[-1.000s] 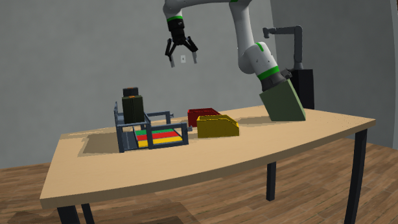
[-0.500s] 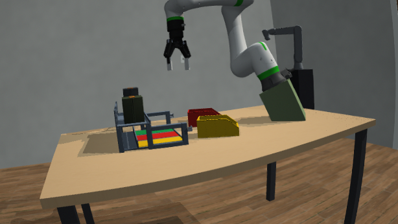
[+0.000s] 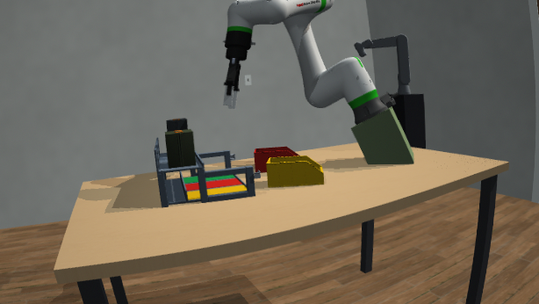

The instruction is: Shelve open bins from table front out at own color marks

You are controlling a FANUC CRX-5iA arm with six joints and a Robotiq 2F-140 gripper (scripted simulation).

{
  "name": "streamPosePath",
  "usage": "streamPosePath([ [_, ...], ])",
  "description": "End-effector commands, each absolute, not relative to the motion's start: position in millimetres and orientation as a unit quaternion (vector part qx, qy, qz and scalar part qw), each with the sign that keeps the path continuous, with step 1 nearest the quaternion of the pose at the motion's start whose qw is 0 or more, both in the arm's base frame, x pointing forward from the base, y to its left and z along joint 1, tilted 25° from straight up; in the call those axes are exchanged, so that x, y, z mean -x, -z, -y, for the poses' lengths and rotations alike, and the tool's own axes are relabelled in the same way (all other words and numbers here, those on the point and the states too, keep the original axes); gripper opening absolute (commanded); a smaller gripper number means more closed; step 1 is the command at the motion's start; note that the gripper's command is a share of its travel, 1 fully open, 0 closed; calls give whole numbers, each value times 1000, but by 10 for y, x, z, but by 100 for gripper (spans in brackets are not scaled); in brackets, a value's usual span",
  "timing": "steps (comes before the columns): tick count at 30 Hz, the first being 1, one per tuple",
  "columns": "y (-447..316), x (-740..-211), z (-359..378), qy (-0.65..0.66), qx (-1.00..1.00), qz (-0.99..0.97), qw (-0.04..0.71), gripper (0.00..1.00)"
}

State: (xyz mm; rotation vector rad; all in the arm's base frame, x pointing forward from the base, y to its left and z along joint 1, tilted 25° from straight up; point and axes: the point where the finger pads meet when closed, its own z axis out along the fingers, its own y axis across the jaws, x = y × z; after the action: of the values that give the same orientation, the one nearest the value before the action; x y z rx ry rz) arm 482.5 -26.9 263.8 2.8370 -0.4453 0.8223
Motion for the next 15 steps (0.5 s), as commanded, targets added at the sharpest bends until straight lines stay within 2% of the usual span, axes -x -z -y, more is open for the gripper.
streamPosePath([
  [1,-2517,-5126,4,-295,-949,69,89,100],
  [8,-2327,-5541,-464,-317,-941,-63,104,100],
  [15,-2315,-5564,-491,-318,-940,-70,105,100],
])
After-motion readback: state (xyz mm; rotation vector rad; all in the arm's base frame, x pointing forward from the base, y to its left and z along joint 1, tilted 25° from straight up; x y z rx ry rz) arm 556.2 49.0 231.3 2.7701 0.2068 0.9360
